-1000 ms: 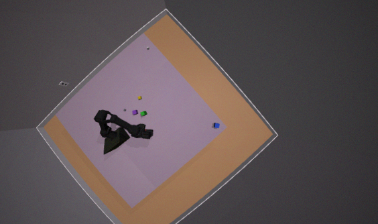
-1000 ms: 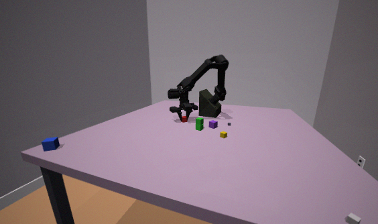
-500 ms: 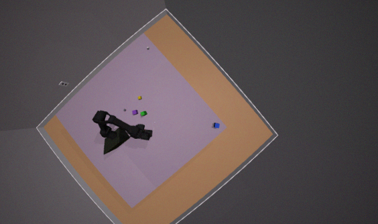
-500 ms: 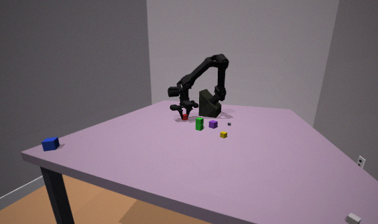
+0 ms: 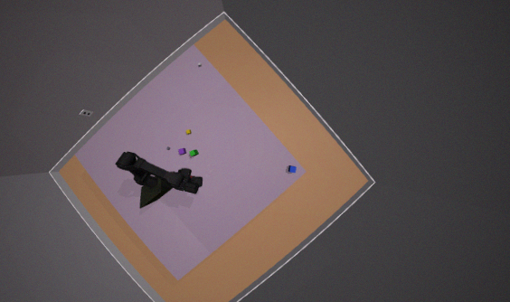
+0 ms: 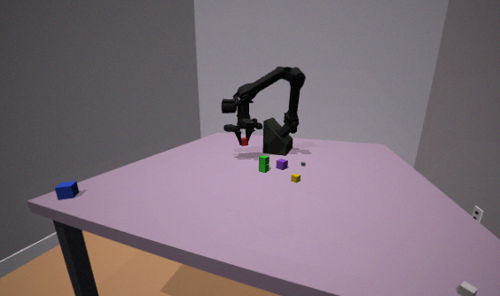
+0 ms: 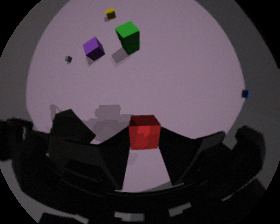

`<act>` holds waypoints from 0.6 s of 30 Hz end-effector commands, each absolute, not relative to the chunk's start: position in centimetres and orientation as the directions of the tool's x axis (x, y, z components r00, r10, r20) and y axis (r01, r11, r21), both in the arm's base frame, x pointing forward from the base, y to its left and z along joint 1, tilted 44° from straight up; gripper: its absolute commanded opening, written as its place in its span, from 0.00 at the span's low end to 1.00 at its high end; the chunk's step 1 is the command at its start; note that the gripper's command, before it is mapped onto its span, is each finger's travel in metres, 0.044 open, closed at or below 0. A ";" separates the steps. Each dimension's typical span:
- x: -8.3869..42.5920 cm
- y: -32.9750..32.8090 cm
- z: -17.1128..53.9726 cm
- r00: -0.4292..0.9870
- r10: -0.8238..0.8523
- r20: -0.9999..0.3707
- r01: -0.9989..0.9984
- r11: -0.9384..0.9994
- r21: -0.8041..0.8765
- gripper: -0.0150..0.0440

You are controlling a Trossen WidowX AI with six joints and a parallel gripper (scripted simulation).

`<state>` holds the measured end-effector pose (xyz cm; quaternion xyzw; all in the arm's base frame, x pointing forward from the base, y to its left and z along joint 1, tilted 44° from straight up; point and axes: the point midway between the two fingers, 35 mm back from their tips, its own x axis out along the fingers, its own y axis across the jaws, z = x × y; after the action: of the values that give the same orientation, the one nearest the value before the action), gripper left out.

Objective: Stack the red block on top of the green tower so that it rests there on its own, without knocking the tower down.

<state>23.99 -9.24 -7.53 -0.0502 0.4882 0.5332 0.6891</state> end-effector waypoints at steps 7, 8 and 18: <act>24.3 -11.8 -4.8 -0.039 0.676 -0.736 -0.790 0.430 0.437 0.25; 24.3 -11.8 -4.8 -0.039 0.676 -0.736 -0.790 0.430 0.437 0.25; 24.9 -11.4 -4.3 -0.039 0.673 -0.739 -0.789 0.432 0.436 0.25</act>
<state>24.25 -11.53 -4.95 -0.0540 0.4874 0.5314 0.6907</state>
